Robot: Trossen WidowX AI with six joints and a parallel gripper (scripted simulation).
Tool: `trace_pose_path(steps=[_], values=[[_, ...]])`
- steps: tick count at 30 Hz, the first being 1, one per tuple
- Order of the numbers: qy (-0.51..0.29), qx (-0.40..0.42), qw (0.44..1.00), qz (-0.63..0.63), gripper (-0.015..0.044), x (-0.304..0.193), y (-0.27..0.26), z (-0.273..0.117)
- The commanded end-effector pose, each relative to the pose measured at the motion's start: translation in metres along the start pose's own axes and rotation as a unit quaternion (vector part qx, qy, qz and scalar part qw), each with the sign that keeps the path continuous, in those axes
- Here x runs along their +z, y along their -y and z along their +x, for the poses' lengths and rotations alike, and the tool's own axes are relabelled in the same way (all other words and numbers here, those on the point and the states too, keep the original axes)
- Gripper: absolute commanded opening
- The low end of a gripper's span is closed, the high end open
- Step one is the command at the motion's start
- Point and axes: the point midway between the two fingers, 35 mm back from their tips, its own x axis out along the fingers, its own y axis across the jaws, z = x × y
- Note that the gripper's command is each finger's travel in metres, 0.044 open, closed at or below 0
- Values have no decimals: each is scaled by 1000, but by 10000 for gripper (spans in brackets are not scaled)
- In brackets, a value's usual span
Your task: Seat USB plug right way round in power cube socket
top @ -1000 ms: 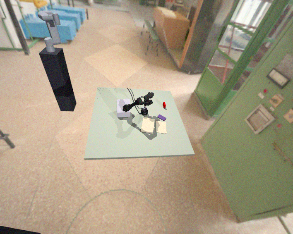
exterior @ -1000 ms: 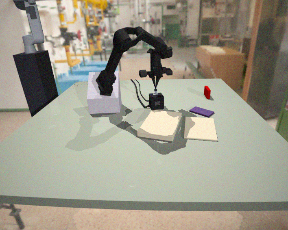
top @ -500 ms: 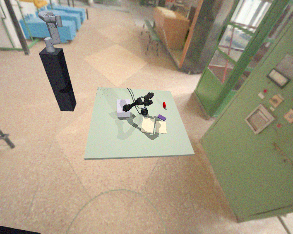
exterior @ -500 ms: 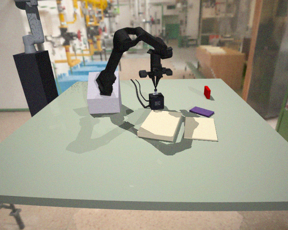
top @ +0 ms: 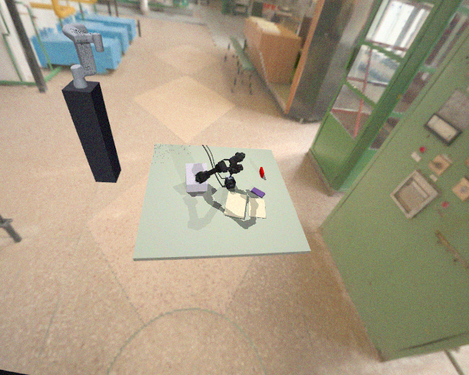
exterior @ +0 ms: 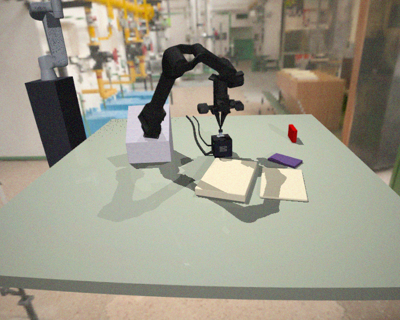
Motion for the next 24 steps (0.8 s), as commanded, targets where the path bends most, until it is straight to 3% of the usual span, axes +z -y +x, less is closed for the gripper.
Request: trace_pose_path(steps=[1,24], values=[[-2,-1,1000,-3,0,-1,1,1],[-2,-1,1000,-3,0,0,1,4]])
